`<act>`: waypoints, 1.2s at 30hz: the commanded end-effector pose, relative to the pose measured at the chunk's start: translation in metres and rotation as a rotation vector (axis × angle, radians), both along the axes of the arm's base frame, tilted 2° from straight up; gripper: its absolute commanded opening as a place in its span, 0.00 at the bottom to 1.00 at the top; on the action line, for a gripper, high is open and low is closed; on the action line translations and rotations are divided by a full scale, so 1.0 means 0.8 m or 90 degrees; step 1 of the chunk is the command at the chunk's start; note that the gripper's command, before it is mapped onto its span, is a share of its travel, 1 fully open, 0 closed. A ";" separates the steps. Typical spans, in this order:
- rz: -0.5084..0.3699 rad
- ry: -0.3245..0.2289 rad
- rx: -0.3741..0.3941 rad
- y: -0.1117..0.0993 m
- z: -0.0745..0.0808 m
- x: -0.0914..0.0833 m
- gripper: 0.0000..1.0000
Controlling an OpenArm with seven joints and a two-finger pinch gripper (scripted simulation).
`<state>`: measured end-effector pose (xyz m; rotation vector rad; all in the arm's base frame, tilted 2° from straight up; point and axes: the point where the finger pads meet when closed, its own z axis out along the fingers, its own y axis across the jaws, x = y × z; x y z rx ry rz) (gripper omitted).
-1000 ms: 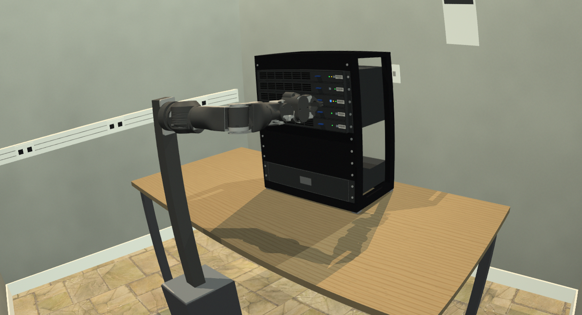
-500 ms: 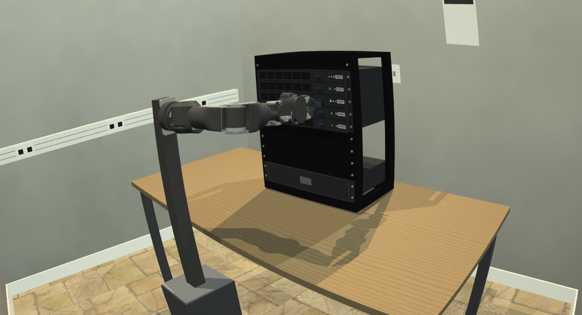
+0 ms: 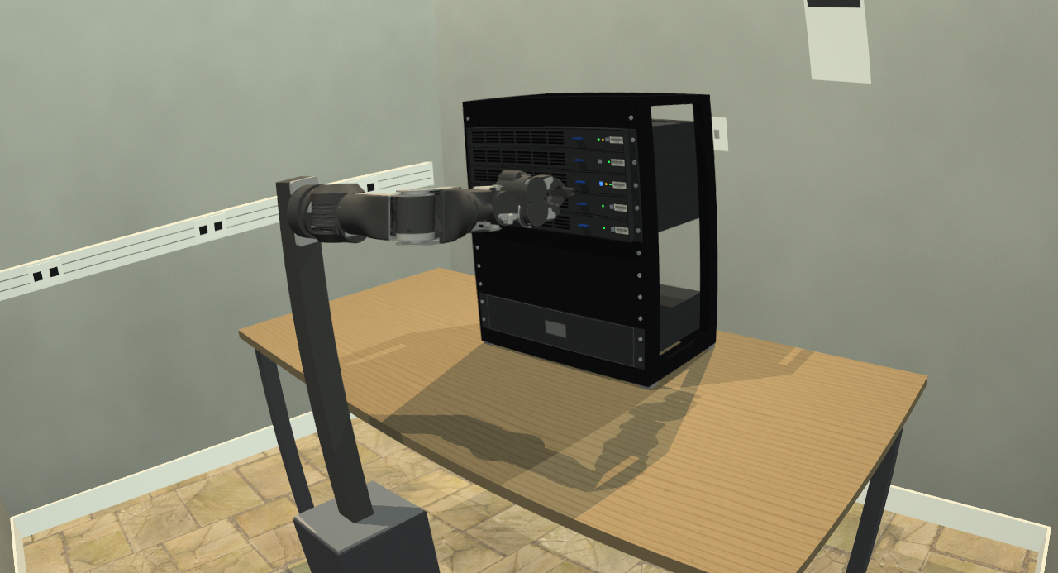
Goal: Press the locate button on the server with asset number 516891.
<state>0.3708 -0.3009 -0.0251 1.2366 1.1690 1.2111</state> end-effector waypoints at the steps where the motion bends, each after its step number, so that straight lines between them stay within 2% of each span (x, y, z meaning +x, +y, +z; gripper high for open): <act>1: -0.002 -0.001 0.001 0.000 -0.001 -0.003 0.00; 14: -0.002 -0.001 0.001 0.000 -0.001 -0.024 0.00; 23: -0.002 -0.001 0.001 0.000 -0.001 -0.029 0.00; 24: -0.002 -0.001 0.001 0.000 -0.001 -0.029 1.00; 36: -0.002 -0.001 0.001 0.000 -0.001 -0.029 1.00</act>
